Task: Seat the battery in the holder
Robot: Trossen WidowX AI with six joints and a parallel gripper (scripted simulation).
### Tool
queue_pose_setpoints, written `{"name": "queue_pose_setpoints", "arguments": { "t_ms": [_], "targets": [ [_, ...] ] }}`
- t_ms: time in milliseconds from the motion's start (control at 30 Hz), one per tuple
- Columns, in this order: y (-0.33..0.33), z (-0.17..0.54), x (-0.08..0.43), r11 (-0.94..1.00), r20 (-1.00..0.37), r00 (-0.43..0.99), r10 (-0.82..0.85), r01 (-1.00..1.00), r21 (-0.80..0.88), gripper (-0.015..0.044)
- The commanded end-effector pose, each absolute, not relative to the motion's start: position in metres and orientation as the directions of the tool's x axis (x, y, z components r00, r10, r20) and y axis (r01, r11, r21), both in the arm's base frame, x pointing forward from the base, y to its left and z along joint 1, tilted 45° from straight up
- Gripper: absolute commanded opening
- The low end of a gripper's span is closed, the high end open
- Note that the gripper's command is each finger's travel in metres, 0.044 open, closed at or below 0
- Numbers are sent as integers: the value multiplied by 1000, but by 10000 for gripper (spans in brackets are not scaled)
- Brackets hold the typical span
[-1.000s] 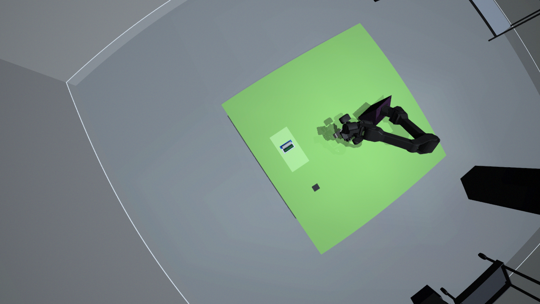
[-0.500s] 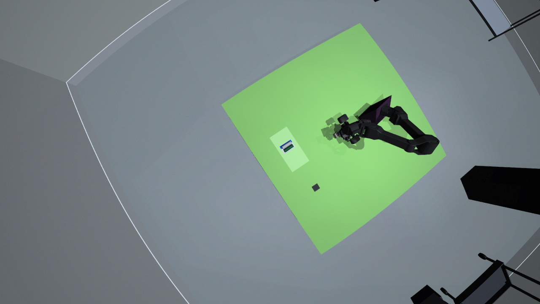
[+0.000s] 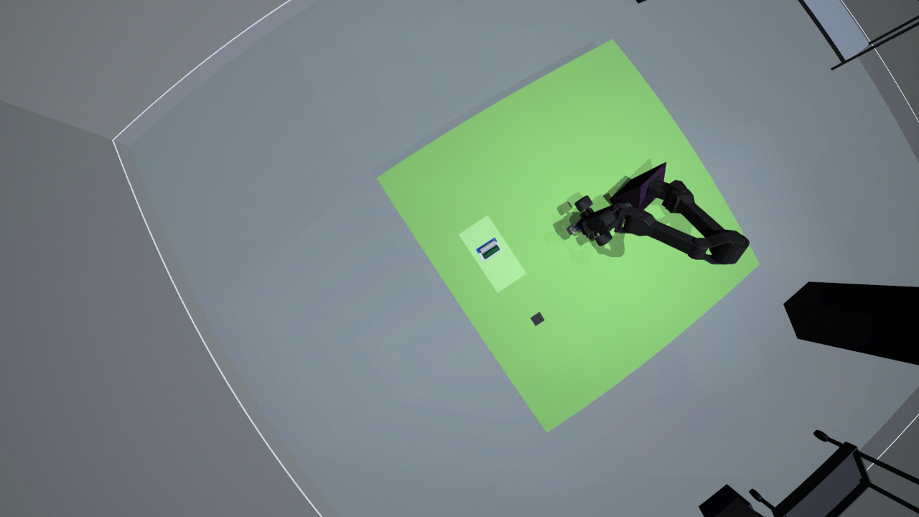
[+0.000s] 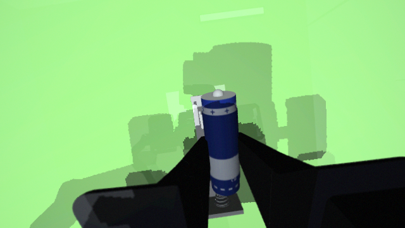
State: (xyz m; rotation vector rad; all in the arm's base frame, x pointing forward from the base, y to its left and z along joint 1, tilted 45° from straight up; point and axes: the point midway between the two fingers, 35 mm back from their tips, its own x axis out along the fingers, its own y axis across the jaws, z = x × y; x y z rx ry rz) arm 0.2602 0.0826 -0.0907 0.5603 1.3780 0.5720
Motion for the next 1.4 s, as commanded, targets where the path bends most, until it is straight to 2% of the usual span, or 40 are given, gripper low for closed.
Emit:
{"name": "queue_pose_setpoints", "arguments": {
  "t_ms": [0,1367],
  "targets": [
    [84,-91,260,742,-733,126,668,-47,668,68],
    [92,-102,249,753,-706,322,631,-32,658,68]
  ]
}}
